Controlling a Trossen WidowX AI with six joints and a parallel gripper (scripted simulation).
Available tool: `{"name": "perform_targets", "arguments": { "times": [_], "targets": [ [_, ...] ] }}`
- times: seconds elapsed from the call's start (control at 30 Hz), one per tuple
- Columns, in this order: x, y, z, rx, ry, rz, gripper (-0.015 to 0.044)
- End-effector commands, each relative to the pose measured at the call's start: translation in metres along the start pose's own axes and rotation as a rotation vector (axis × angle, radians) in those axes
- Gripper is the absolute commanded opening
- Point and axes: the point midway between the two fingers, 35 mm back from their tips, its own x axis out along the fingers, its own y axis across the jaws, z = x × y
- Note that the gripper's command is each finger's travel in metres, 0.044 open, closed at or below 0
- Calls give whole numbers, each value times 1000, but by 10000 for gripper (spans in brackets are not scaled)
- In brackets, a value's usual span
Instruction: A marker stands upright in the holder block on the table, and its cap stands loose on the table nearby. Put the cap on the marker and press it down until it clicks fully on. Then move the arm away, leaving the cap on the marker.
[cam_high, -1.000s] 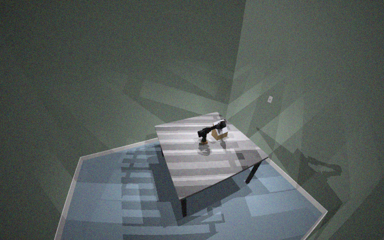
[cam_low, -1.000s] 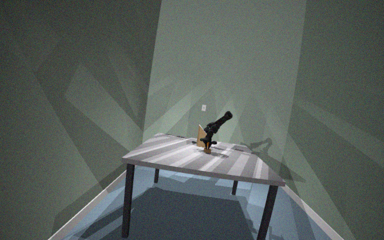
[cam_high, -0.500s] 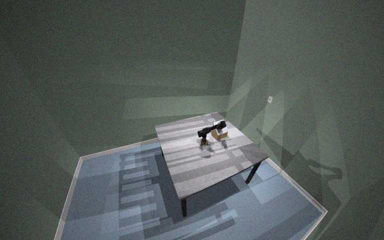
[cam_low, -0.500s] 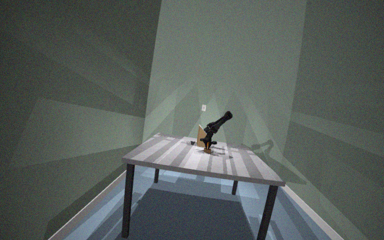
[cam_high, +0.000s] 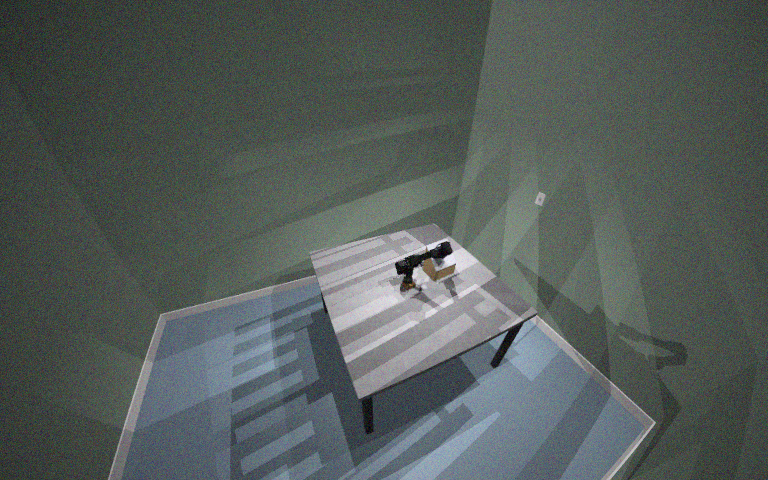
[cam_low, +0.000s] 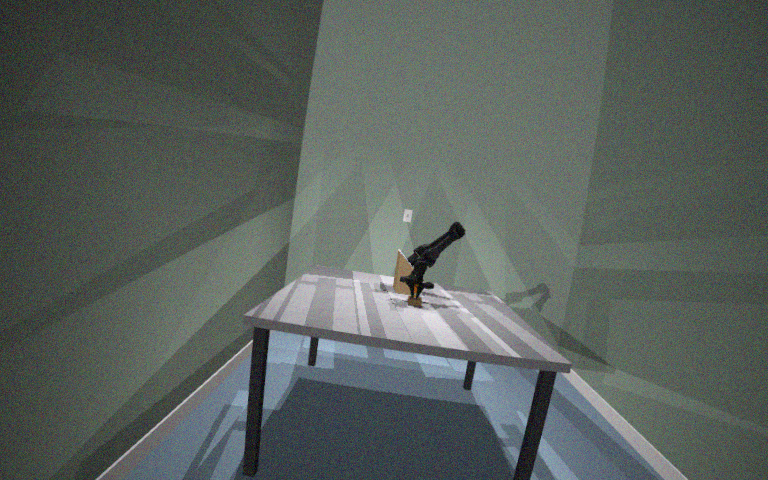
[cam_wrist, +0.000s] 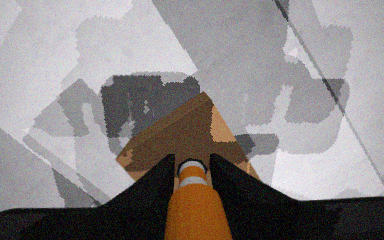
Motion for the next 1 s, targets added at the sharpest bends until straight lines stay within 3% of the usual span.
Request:
{"name": "perform_targets", "arguments": {
  "times": [0.0,0.1,0.67,0.83,0.97],
  "targets": [
    [4,0,0,-8,4,-4,0],
    [4,0,0,-8,4,-4,0],
    [0,0,0,0,0,0,440],
    [-10,0,2,-3,-5,-8,440],
    [-55,0,4,-4,-7,-8,440]
  ]
}}
